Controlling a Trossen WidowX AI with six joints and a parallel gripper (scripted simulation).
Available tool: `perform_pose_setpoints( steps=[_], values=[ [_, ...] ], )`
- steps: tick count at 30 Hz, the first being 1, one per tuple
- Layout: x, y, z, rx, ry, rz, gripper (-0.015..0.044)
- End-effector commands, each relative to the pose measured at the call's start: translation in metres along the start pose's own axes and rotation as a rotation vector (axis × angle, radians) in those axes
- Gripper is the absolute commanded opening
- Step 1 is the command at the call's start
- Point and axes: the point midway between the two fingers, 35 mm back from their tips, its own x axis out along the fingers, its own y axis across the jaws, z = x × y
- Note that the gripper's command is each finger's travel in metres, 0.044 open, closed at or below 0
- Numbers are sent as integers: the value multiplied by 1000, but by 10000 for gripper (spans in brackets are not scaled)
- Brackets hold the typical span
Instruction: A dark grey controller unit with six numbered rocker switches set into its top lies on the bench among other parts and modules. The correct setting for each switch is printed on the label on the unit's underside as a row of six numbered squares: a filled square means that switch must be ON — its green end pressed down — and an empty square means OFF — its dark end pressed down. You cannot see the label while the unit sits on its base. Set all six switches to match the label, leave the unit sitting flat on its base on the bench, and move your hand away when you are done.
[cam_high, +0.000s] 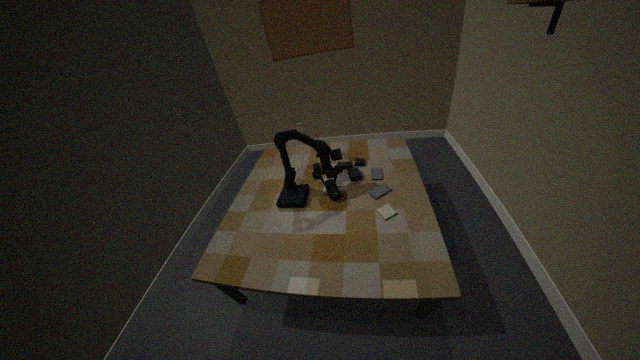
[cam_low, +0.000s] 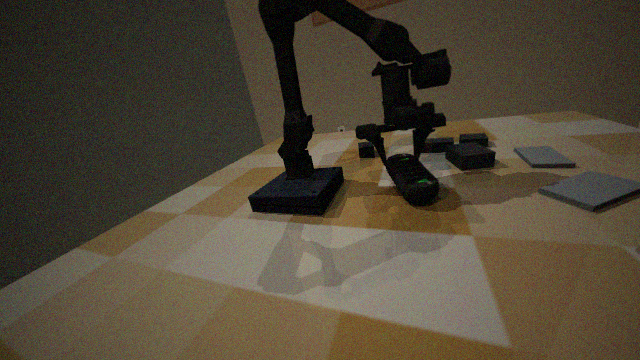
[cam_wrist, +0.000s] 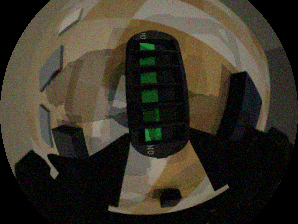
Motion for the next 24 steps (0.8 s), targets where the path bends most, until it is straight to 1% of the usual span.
perform_pose_setpoints(
  steps=[1, 24],
  values=[
    [-5, 2, 4, 0, 3, 6, 336],
    [-19, 2, 17, 0, 49, 6, 336]
  ],
)
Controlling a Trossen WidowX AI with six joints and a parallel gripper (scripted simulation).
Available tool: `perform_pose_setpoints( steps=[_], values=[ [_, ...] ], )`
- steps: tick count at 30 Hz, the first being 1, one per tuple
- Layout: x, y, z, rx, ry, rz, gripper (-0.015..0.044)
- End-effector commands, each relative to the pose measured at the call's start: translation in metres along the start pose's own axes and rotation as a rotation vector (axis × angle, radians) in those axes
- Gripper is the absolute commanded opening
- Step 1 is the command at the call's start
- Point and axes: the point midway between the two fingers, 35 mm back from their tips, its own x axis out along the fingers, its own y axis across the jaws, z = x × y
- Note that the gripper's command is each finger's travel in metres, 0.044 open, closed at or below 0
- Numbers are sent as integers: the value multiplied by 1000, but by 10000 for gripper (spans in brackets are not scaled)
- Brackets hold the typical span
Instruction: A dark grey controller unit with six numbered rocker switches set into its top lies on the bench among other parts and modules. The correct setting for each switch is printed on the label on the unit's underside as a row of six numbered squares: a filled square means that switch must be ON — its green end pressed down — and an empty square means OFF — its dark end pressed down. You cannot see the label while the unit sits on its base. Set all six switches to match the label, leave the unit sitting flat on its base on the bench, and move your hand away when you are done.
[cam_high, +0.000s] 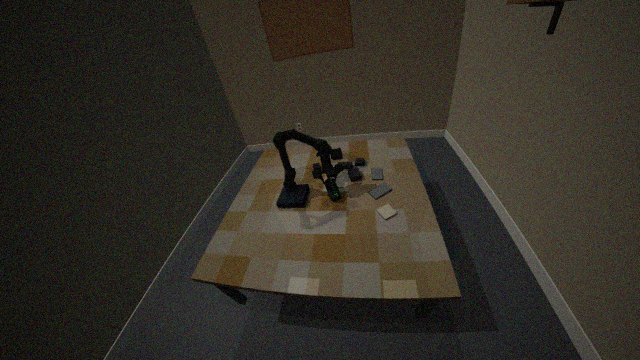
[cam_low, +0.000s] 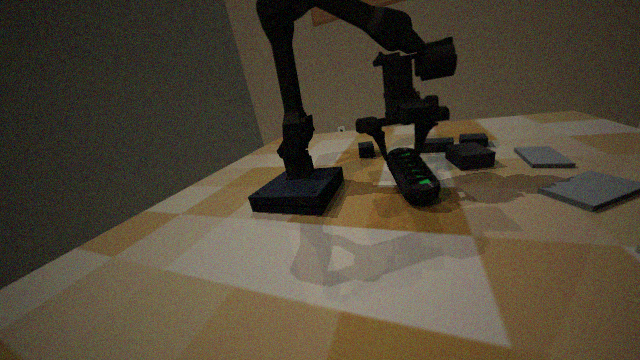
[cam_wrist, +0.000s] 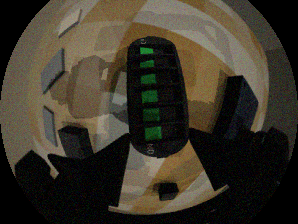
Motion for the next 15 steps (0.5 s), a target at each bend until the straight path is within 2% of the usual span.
perform_pose_setpoints(
  steps=[1, 15],
  values=[
    [-5, 2, 4, -1, 3, 7, 336],
    [-13, 2, 13, -1, 31, 7, 336]
  ],
)
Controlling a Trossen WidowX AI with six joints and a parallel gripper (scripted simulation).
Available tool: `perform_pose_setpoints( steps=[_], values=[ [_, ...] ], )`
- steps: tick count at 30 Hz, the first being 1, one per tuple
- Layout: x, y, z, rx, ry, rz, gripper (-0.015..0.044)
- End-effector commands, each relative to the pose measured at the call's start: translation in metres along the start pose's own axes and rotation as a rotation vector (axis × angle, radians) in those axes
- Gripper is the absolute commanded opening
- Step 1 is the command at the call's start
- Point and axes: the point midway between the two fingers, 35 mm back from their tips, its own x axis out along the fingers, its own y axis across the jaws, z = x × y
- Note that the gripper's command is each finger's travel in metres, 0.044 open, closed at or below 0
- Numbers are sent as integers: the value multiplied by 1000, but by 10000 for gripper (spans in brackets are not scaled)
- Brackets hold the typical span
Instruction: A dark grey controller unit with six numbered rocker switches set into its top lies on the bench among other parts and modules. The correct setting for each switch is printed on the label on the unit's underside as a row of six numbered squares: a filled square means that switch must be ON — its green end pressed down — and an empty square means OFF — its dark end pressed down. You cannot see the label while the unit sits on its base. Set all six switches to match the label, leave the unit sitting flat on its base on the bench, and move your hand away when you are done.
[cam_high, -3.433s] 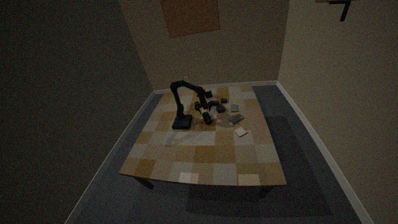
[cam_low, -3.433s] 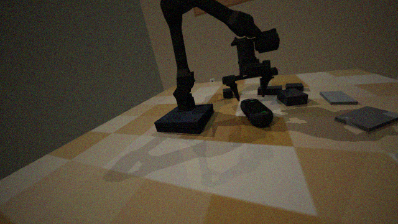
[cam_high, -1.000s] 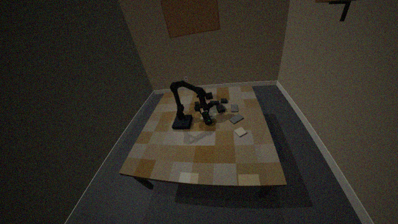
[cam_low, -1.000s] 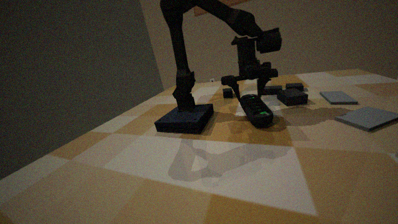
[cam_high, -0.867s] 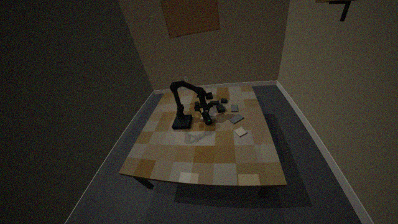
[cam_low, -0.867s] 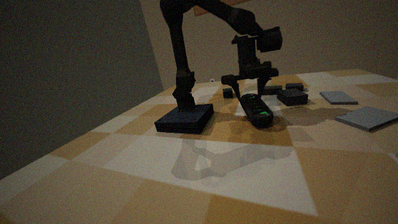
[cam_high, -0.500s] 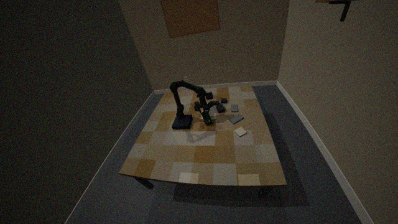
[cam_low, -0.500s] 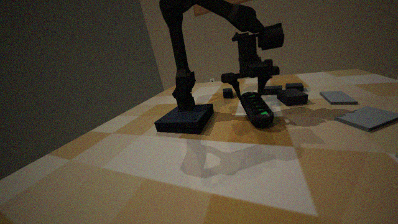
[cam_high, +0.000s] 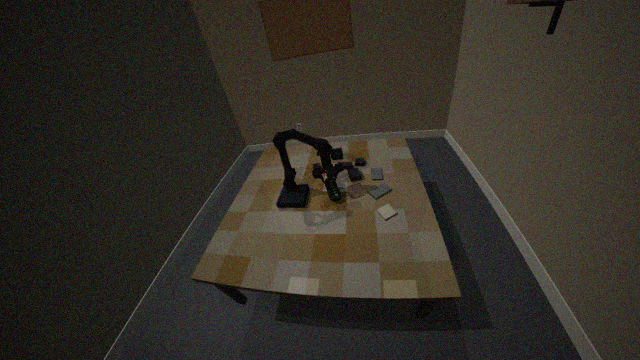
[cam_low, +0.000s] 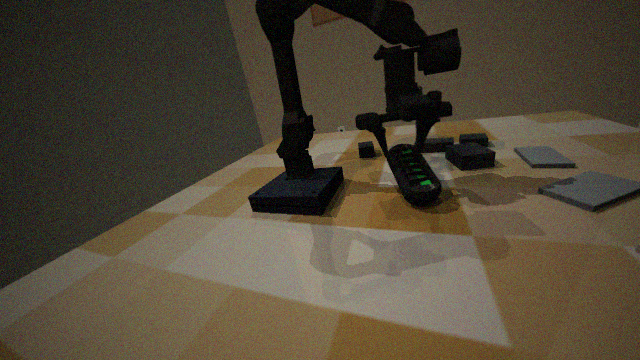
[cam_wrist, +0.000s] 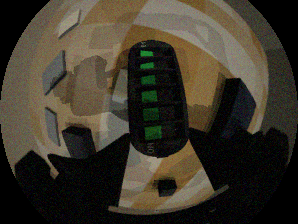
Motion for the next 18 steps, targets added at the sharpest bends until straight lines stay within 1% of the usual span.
perform_pose_setpoints(
  steps=[1, 18],
  values=[
    [-4, 2, 4, -2, 4, 7, 336],
    [-14, 2, 15, -2, 36, 7, 336]
  ],
)
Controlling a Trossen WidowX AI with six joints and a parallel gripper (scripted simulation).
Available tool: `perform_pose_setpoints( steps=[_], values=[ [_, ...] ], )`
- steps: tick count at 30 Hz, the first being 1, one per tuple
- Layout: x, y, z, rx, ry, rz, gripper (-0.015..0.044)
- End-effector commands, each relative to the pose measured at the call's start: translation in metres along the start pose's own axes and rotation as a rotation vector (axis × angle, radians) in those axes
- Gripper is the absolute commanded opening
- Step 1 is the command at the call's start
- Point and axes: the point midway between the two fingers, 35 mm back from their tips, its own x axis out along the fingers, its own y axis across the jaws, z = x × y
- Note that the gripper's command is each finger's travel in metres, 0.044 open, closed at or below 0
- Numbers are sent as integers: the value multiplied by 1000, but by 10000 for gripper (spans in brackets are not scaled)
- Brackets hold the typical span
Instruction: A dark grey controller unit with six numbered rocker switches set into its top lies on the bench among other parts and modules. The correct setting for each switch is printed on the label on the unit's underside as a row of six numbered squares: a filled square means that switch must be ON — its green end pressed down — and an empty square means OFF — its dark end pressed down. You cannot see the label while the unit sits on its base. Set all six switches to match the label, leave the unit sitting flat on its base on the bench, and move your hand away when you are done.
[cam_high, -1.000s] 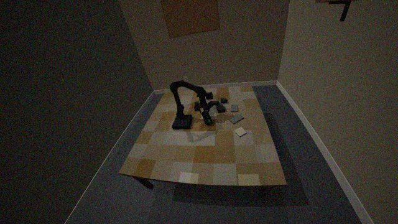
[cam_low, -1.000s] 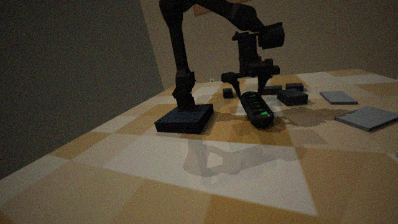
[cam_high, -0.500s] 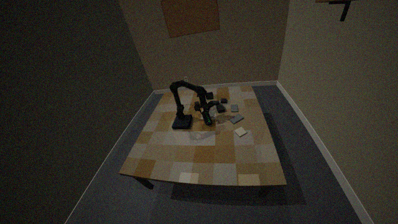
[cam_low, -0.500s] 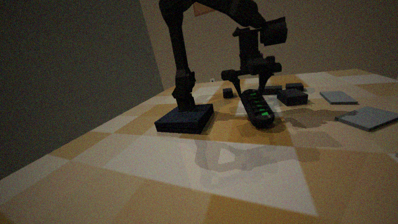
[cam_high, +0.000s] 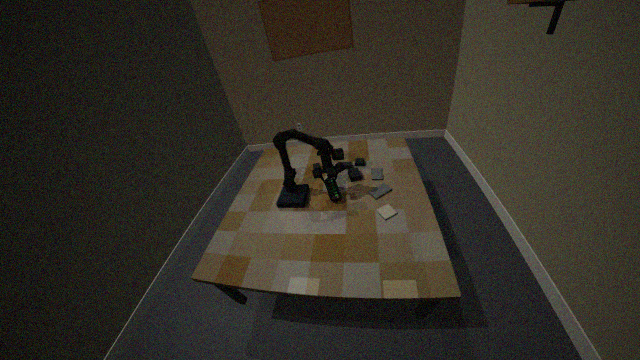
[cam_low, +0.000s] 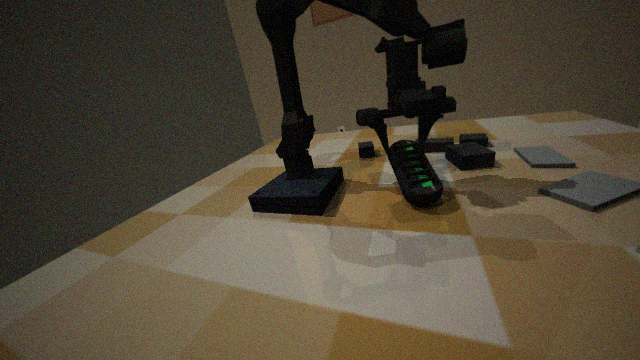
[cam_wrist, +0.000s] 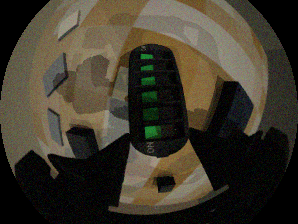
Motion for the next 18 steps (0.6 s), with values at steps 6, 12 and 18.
perform_pose_setpoints(
  steps=[6, 12, 18],
  values=[
    [-7, 2, 8, -2, 12, 7, 336],
    [-10, 2, 11, -2, 23, 7, 336],
    [-12, 2, 15, -2, 34, 7, 336]
  ],
)
